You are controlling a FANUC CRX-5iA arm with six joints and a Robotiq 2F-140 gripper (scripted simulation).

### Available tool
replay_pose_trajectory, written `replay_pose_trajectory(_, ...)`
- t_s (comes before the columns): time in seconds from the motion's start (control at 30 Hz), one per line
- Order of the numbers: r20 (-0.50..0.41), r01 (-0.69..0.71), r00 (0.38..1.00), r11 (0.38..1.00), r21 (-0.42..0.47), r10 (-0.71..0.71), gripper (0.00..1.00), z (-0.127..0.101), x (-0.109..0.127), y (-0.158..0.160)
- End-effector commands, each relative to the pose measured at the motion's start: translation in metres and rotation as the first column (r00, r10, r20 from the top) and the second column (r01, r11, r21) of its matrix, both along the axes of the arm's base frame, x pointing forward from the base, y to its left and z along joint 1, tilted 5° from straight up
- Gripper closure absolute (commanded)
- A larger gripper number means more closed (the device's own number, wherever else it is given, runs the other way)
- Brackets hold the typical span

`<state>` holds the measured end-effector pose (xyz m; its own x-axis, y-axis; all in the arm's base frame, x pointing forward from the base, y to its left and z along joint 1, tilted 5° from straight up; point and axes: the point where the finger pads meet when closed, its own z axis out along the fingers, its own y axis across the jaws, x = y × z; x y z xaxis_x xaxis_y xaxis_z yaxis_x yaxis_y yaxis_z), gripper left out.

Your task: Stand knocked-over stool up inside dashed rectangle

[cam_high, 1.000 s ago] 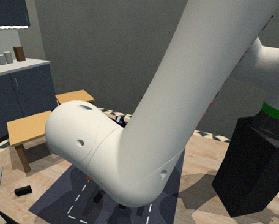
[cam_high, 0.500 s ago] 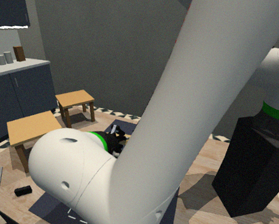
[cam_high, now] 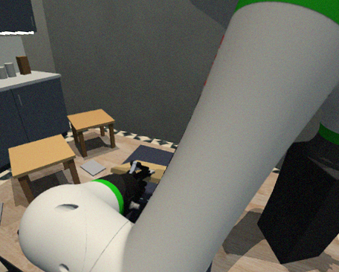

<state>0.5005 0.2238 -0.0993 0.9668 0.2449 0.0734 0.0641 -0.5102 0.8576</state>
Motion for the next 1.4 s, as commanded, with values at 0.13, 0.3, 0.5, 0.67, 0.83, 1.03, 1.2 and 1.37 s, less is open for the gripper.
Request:
replay_pose_trajectory(0.13,0.023,0.009,1.000,0.996,-0.087,-0.007,0.90,-0.006,-0.005,0.024)
replay_pose_trajectory(0.3,0.024,0.009,1.000,0.996,-0.091,-0.007,0.90,-0.006,-0.005,0.025)
replay_pose_trajectory(0.5,0.030,0.012,1.000,0.994,-0.113,-0.008,0.90,-0.008,-0.006,0.031)
replay_pose_trajectory(0.67,0.043,0.017,0.999,0.986,-0.163,-0.011,0.90,-0.014,-0.009,0.044)
replay_pose_trajectory(0.83,0.056,0.023,0.998,0.977,-0.212,-0.012,0.90,-0.019,-0.012,0.057)
replay_pose_trajectory(1.03,0.056,0.024,0.998,0.977,-0.212,-0.012,0.90,-0.020,-0.012,0.057)
replay_pose_trajectory(1.2,0.059,0.025,0.998,0.974,-0.224,-0.012,0.90,-0.021,-0.013,0.060)
replay_pose_trajectory(1.37,0.076,0.034,0.997,0.958,-0.285,-0.013,0.90,-0.030,-0.016,0.075)
